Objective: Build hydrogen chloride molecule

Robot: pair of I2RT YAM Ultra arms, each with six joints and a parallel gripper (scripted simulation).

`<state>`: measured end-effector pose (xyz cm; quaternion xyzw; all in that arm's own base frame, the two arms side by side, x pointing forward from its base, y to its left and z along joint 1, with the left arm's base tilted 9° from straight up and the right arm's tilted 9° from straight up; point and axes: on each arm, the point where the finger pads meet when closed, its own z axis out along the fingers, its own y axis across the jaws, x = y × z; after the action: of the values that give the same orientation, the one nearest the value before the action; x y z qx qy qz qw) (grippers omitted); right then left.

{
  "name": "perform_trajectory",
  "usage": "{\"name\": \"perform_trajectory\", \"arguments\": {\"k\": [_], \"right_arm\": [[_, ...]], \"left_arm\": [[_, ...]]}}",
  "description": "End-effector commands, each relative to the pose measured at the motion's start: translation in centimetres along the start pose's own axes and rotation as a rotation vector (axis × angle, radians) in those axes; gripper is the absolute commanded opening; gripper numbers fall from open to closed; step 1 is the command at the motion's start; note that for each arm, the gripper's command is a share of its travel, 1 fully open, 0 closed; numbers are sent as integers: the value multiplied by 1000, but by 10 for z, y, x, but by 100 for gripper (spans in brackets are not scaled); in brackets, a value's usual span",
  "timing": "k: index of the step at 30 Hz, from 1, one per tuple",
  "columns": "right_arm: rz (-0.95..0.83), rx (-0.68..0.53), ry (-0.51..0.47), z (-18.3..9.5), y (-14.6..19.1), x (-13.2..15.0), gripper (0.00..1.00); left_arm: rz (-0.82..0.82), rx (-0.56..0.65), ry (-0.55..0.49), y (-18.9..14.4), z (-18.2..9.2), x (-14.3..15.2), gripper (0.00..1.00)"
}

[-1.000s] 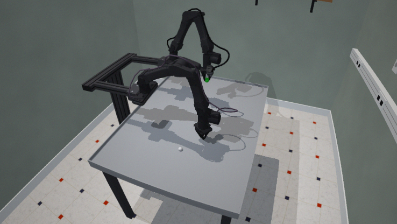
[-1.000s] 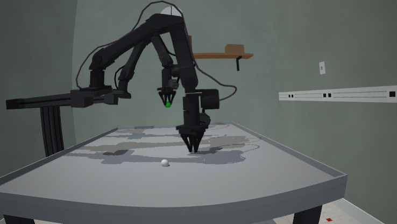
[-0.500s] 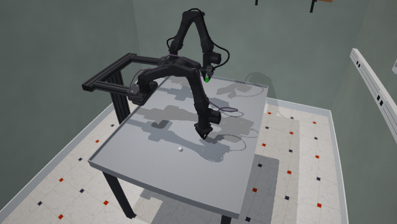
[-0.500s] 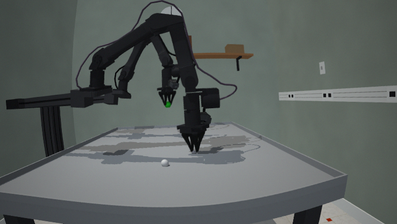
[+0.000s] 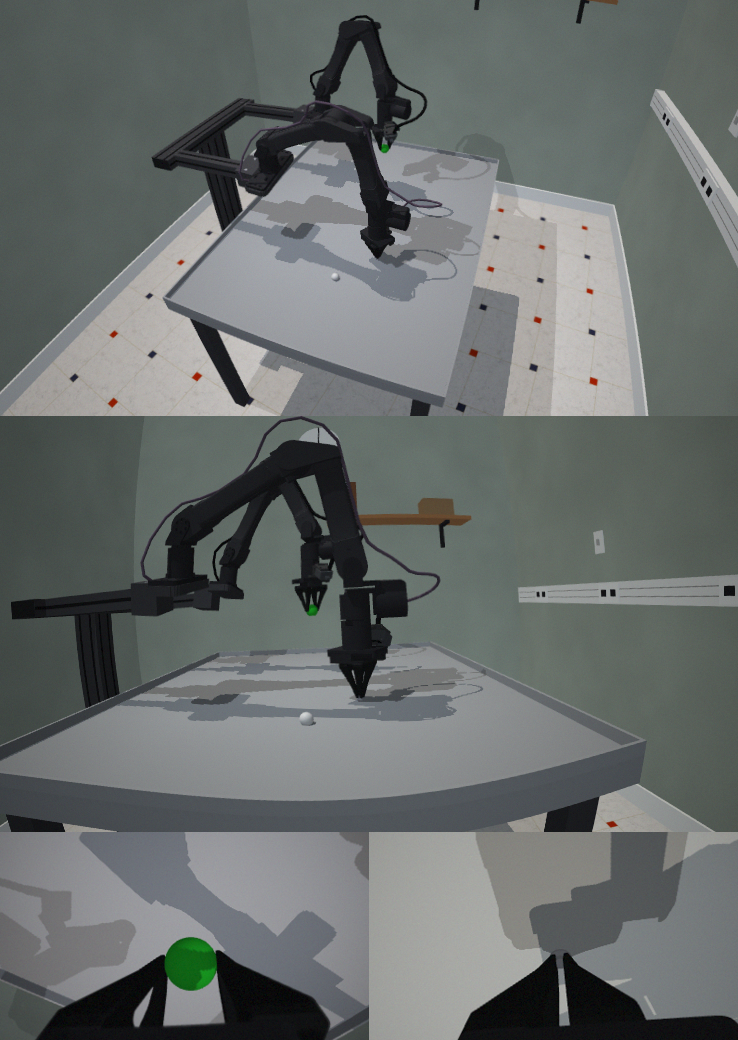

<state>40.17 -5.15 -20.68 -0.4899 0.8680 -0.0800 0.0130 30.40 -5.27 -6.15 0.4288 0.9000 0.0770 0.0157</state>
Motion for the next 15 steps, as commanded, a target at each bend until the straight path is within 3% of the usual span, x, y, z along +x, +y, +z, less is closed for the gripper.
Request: {"name": "perform_trajectory", "arguments": {"k": [1, 6, 15], "right_arm": [[-10, 11, -19, -4, -8, -9, 0], [-23, -20, -5, -1, 8, -6, 0], [-11, -13, -8, -17, 6, -6, 0]], "left_arm": [[-4, -16, -50, 6, -8, -17, 0], [-4, -16, -50, 6, -8, -17, 0], [-4, -16, -50, 6, -8, -17, 0]]}}
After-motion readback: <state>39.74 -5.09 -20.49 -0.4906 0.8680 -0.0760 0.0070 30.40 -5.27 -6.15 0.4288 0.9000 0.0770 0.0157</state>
